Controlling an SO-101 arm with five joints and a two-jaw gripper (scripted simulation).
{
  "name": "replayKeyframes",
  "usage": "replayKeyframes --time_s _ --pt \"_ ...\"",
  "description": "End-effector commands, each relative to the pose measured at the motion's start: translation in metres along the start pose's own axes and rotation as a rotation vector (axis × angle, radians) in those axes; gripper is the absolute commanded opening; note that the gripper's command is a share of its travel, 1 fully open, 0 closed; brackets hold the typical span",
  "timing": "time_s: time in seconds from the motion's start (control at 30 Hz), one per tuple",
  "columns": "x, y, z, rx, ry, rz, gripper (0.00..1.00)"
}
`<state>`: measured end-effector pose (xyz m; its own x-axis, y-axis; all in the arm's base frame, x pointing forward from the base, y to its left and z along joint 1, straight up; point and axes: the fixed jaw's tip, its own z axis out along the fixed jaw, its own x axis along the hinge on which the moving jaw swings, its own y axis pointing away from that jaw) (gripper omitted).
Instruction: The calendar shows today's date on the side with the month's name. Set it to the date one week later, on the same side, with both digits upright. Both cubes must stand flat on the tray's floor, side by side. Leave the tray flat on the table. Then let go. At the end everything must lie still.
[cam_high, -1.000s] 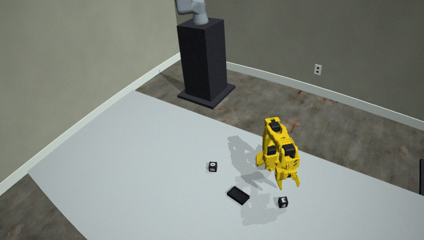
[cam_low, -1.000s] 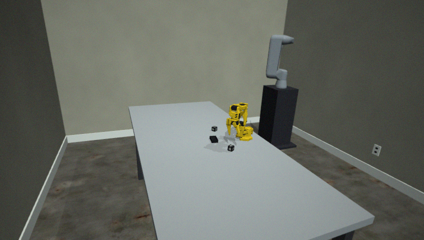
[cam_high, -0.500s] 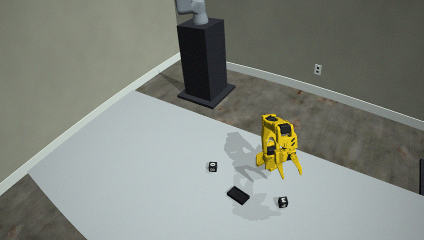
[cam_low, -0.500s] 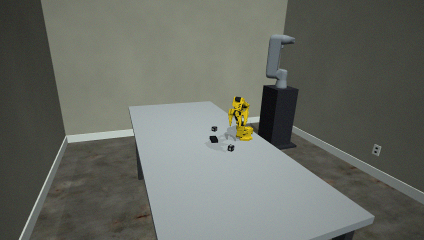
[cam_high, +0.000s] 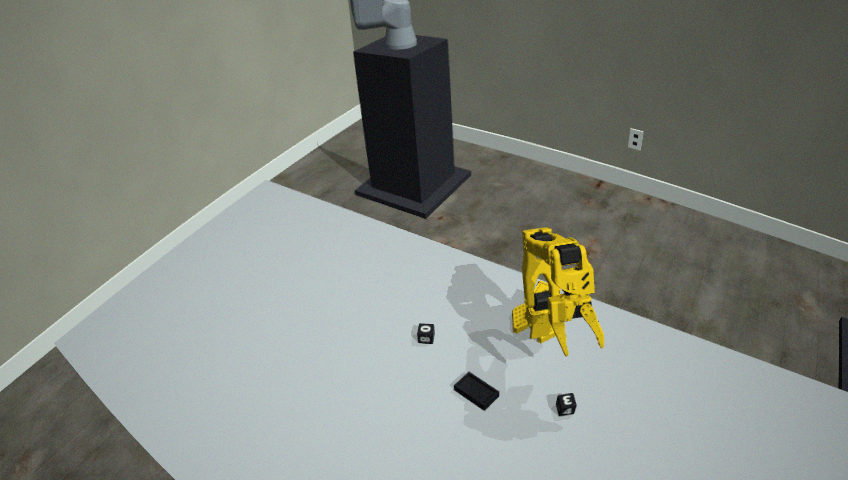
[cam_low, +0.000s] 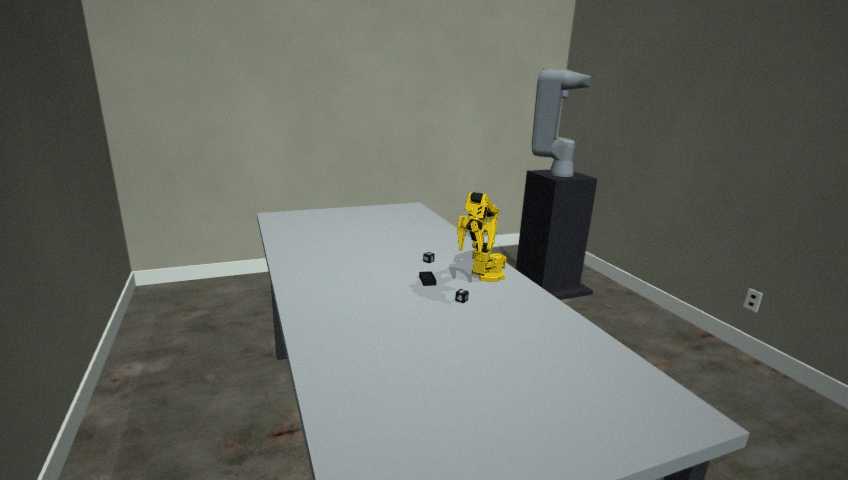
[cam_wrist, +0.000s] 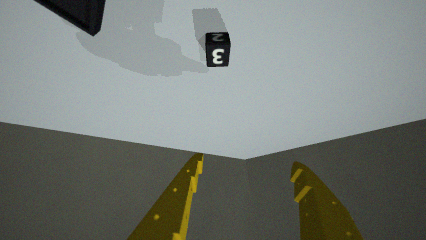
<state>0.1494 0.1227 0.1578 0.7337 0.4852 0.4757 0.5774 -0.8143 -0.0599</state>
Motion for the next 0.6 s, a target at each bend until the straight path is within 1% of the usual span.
replayKeyframes --time_s 0.0,0.27,0.57 --pt "0.0051 0.0002 -0.0089 0.006 0.053 0.033 0.35" --pt "0.004 -0.0003 -0.0077 0.01 0.052 0.118 0.35" --pt "0.0009 -0.0018 -0.0045 0.019 0.05 0.347 0.35"
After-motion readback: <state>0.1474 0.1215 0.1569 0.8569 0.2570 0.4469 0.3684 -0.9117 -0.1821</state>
